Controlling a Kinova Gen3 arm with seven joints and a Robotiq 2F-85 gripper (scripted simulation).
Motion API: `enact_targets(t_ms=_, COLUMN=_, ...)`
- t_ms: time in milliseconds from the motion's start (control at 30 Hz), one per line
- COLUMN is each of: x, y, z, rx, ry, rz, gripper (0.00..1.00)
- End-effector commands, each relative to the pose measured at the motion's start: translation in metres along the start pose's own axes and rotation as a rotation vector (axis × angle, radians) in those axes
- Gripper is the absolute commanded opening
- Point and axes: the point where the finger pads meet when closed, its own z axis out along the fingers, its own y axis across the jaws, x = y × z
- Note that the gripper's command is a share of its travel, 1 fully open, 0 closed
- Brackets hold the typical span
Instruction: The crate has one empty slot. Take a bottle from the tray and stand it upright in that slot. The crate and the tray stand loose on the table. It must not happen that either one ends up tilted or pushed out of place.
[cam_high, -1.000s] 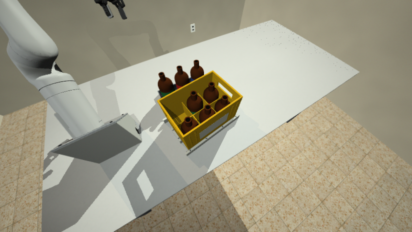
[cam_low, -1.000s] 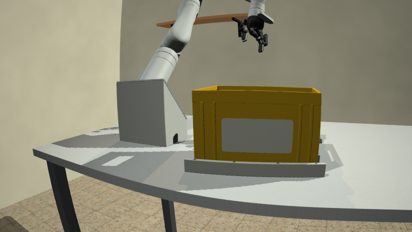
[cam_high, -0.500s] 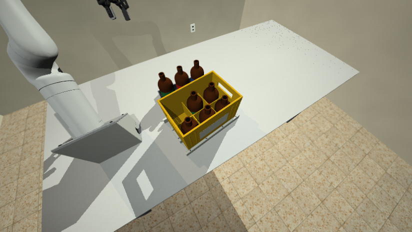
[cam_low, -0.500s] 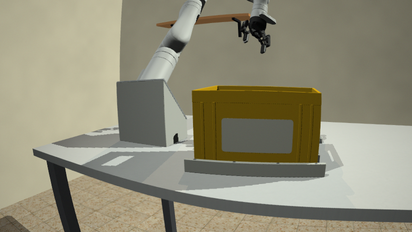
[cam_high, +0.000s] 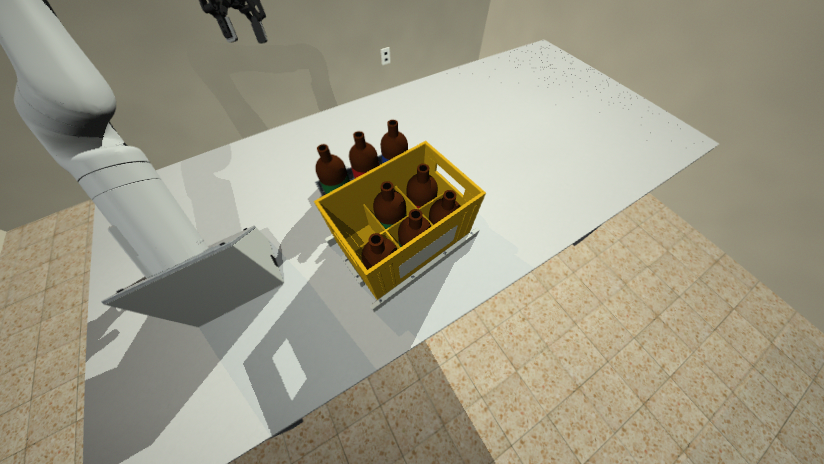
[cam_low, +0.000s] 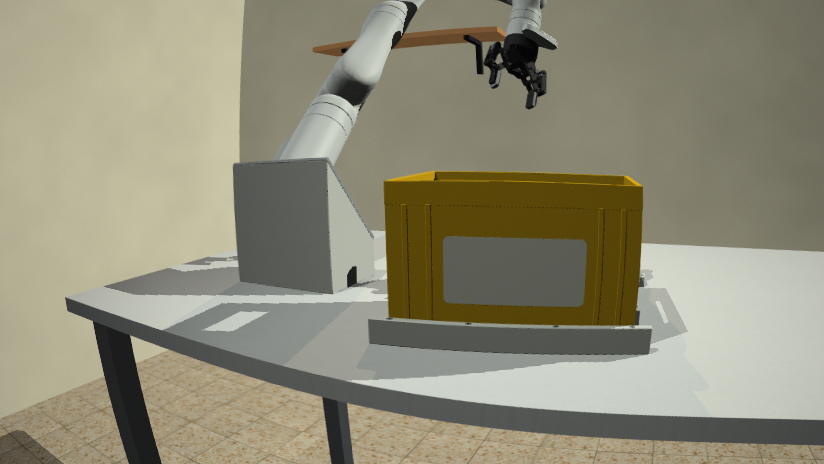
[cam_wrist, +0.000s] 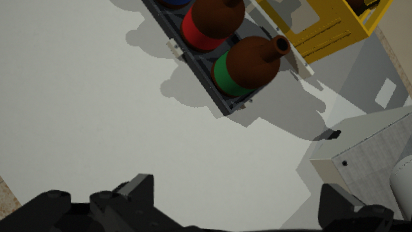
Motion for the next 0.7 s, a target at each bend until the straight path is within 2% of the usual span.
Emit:
enact_targets(t_ms=0, x=0.005, y=0.000, z=0.003, rx=-0.010, ry=-0.016, rz=0.020, gripper=1.00)
enact_targets(t_ms=633, x=0.014, y=-0.002, z=0.008, rx=-0.013, ry=-0.037, rz=0.065, gripper=1.00)
enact_targets(t_ms=667, x=0.022, y=-0.004, z=0.013, rx=-0.015, ry=-0.058, rz=0.111, gripper=1.00)
